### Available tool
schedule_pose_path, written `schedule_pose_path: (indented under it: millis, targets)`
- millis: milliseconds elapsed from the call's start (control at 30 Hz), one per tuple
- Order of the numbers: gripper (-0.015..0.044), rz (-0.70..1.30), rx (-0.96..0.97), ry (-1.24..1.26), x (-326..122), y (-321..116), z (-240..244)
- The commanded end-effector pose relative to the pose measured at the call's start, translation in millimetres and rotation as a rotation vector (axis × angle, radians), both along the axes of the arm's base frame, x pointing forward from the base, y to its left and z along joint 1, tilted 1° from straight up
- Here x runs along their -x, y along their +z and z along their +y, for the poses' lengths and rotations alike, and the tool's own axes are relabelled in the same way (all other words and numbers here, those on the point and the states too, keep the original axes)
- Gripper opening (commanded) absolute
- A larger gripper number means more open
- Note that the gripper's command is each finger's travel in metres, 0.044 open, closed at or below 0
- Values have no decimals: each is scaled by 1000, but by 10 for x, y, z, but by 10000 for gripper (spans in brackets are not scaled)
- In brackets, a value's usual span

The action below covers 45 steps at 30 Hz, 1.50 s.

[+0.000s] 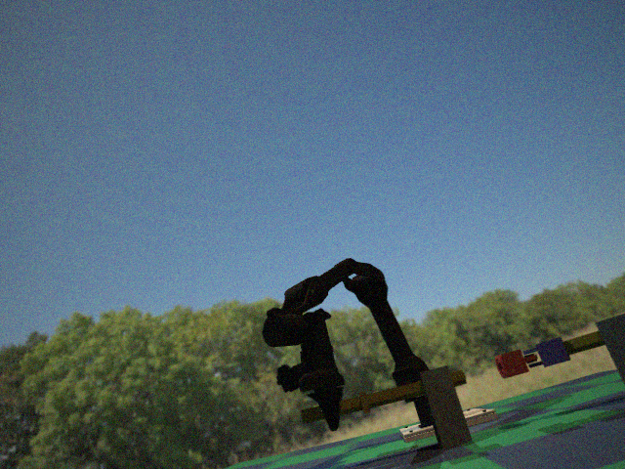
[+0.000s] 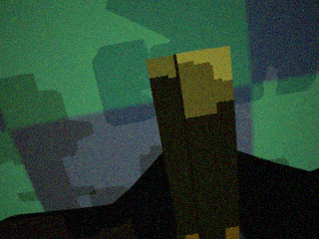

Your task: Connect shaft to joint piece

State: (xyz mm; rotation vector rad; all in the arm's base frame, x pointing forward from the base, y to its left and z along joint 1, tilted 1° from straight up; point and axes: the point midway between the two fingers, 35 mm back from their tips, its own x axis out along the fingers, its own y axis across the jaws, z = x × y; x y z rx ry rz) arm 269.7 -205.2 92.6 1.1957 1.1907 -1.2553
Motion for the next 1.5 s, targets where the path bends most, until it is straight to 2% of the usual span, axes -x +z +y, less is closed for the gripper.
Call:
schedule_pose_path:
  millis: [0, 267, 300, 1467]
  targets:
    - [67, -31, 5, 2, -6, 7, -11]
    - [20, -11, 0, 0, 0, 0, -2]
    - [0, -11, 0, 0, 0, 0, -2]
    - [0, -35, 1, 2, -14, -18, 470]
